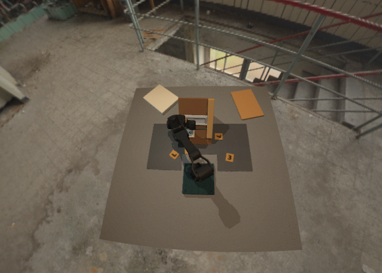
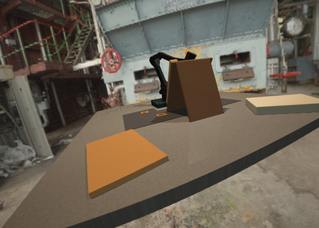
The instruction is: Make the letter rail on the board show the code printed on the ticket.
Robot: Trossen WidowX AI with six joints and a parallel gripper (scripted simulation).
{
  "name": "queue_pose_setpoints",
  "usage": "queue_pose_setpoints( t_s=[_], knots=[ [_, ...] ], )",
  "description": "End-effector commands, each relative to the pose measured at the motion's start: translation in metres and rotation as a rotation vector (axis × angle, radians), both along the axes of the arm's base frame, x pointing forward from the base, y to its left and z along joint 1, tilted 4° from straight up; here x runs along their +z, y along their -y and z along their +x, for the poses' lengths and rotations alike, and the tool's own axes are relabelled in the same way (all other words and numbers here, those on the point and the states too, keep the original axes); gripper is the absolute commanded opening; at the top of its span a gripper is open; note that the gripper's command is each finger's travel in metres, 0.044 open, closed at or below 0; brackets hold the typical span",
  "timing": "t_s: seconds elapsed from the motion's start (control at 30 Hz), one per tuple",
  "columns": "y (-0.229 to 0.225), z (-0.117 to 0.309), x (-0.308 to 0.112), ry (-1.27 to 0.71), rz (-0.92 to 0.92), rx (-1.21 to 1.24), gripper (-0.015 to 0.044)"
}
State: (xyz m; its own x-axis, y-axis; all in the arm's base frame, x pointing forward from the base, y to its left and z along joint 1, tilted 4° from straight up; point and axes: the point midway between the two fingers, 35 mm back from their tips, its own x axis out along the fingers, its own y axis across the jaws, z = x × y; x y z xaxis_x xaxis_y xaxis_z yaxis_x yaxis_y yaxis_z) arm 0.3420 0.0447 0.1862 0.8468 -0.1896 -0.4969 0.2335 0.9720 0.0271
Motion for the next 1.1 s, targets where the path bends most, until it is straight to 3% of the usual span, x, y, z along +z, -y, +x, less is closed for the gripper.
queue_pose_setpoints(
  t_s=[0.0, 1.07],
  knots=[
    [0.003, -0.001, 0.0, 0.001, -0.001, 0.003, 0.0],
    [0.021, -0.006, 0.0, 0.001, -0.003, 0.003, 0.0]
  ],
)
